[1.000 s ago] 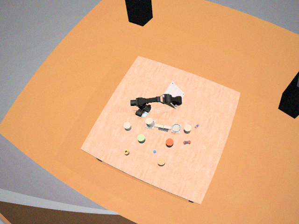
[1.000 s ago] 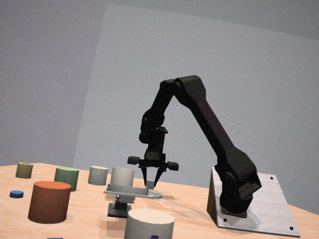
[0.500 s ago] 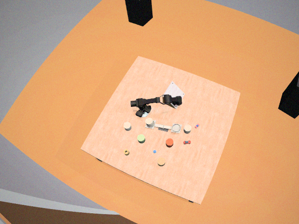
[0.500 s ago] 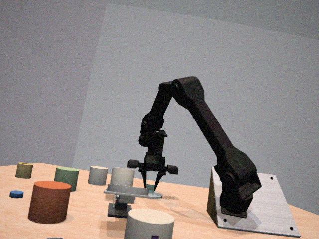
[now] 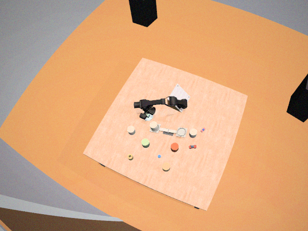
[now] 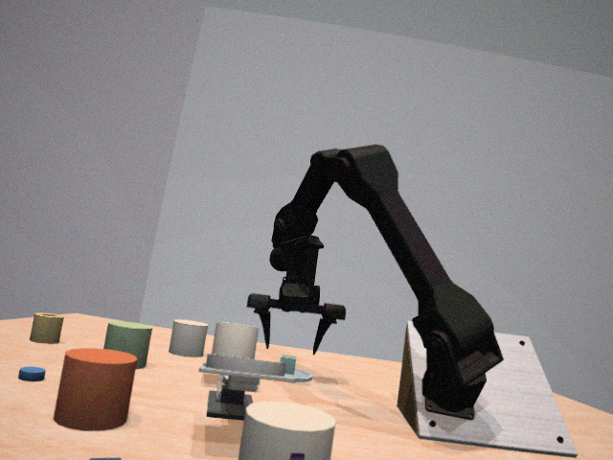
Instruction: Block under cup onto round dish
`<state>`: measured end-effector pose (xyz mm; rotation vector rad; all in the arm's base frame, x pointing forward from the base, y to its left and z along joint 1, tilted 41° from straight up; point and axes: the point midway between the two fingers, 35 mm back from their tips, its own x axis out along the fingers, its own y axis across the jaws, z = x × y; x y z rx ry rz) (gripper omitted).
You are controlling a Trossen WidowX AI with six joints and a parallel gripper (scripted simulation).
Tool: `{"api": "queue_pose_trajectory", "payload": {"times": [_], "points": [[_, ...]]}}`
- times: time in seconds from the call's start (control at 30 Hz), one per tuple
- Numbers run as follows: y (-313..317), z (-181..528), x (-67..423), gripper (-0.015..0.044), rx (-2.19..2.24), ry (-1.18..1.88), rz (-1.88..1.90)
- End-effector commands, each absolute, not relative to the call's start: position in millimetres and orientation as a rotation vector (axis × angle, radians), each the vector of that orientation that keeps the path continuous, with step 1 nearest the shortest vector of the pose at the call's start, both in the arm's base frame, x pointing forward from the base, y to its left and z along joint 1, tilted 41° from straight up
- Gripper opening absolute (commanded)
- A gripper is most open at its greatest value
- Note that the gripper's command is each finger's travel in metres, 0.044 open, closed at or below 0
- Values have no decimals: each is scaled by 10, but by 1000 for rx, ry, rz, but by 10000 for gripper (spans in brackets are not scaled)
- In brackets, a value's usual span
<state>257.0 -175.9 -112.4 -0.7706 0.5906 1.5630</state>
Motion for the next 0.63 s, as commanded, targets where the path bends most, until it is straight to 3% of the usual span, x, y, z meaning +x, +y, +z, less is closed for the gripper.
{"api": "queue_pose_trajectory", "payload": {"times": [0.0, 0.6], "points": [[-1940, -924, 2590, 440, -792, 594, 1552], [-2272, -479, 2579, 440, -807, 600, 1532]]}}
